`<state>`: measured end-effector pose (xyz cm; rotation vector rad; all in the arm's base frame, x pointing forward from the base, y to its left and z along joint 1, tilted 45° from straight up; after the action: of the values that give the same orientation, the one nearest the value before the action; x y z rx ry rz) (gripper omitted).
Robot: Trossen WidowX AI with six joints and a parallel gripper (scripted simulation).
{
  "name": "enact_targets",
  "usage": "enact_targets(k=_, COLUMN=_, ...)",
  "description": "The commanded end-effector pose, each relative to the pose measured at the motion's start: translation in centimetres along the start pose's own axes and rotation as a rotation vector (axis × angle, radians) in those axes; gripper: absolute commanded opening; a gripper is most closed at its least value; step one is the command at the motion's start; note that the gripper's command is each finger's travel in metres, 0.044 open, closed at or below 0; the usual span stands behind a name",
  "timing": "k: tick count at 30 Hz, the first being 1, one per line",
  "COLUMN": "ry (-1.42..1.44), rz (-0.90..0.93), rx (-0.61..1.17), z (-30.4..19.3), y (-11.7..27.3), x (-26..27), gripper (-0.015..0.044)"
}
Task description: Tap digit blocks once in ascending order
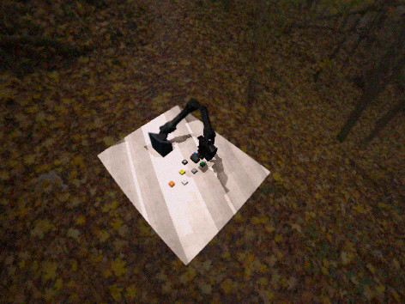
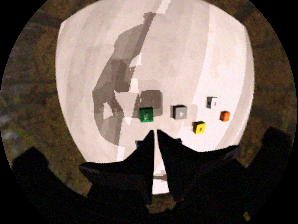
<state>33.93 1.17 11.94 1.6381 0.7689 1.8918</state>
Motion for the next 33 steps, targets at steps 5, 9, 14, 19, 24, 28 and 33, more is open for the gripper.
enact_targets(k=5, ry=0.015, rz=-0.010, rx=-0.016, z=-0.4, y=2.9, x=-0.9, gripper=0.0020)
enact_targets(k=9, ry=0.011, rz=-0.023, rx=-0.014, z=-4.2, y=3.1, x=-7.5, gripper=0.0020)
enact_targets(k=14, ry=0.014, rz=-0.011, rx=-0.012, z=-8.7, y=2.9, x=-12.1, gripper=0.0020)
enact_targets(k=19, ry=0.014, rz=-0.010, rx=-0.012, z=-8.8, y=2.8, x=-12.2, gripper=0.0020)
enact_targets(k=24, ry=0.014, rz=-0.010, rx=-0.013, z=-8.5, y=-4.0, x=-12.3, gripper=0.0020)
enact_targets(k=28, ry=0.014, rz=-0.007, rx=-0.013, z=-8.7, y=-5.3, x=-12.2, gripper=0.0020)
enact_targets(k=33, ry=0.014, rz=-0.007, rx=-0.013, z=-8.6, y=-5.5, x=-12.2, gripper=0.0020)
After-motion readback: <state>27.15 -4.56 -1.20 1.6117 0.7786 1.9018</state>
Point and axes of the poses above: the point midway between the two fingers, 35 mm back from their tips, its own y axis back along the fingers, its own x axis across the jaws, z = x × y, the point moved 7 cm from there along y, back along the fingers, and after that the axes turned 11 degrees about y, right-handed, at the moved point
